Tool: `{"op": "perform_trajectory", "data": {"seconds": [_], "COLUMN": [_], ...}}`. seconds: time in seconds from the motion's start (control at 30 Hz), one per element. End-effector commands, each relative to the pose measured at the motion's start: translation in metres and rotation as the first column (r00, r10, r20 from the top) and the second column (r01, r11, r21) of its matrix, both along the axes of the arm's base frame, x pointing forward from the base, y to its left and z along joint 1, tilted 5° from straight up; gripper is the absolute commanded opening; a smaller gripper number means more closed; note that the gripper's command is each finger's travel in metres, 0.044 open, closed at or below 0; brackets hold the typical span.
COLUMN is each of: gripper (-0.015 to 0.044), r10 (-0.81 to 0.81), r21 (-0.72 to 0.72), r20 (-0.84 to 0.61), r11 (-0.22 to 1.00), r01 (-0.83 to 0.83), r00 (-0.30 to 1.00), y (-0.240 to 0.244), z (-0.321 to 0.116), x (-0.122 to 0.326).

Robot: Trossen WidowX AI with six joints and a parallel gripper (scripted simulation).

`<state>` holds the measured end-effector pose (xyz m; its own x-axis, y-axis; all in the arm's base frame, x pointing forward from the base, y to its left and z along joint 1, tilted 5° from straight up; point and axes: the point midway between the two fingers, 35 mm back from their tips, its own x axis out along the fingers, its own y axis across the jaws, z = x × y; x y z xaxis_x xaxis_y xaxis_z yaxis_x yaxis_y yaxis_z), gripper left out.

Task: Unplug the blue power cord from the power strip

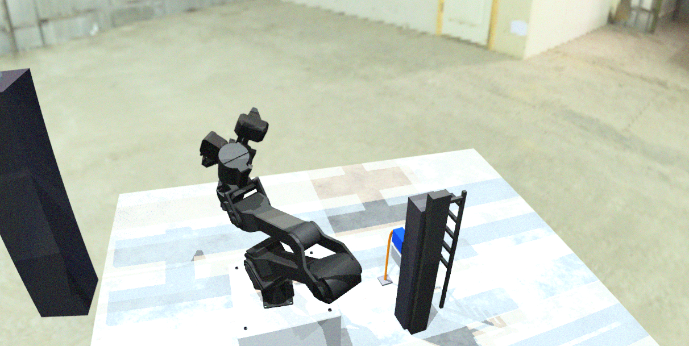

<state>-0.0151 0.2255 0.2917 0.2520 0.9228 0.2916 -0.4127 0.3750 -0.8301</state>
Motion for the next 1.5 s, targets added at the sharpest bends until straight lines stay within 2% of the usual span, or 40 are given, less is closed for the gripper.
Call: {"op": "perform_trajectory", "data": {"seconds": [0.0,0.13,0.27,0.47,0.63,0.83,1.07,1.2,1.3,1.37,1.47], "gripper": [0.0374,0.0269,0.0164,0.016,0.016,0.016,0.016,0.016,0.016,0.016,0.016], "r10": [-0.005,-0.091,-0.163,-0.231,-0.291,-0.386,-0.559,-0.674,-0.757,-0.785,-0.789], "r21": [-0.007,-0.16,-0.352,-0.63,-0.816,-0.944,-1.0,-0.977,-0.932,-0.909,-0.906], "r20": [0.006,0.121,0.224,0.291,0.263,0.17,-0.005,-0.124,-0.216,-0.249,-0.254], "r11": [1.0,0.981,0.906,0.684,0.441,0.201,-0.003,-0.044,-0.029,-0.012,-0.01], "r01": [0.005,0.11,0.236,0.368,0.373,0.263,-0.008,-0.208,-0.362,-0.417,-0.424], "r00": [1.0,0.988,0.961,0.928,0.92,0.907,0.829,0.728,0.617,0.567,0.56], "y": [0.001,0.029,0.056,0.075,0.063,0.03,-0.033,-0.075,-0.107,-0.12,-0.121], "z": [0.0,-0.006,-0.021,-0.056,-0.089,-0.122,-0.154,-0.168,-0.175,-0.177,-0.178], "x": [0.001,0.018,0.051,0.12,0.18,0.234,0.28,0.295,0.301,0.302,0.302]}}
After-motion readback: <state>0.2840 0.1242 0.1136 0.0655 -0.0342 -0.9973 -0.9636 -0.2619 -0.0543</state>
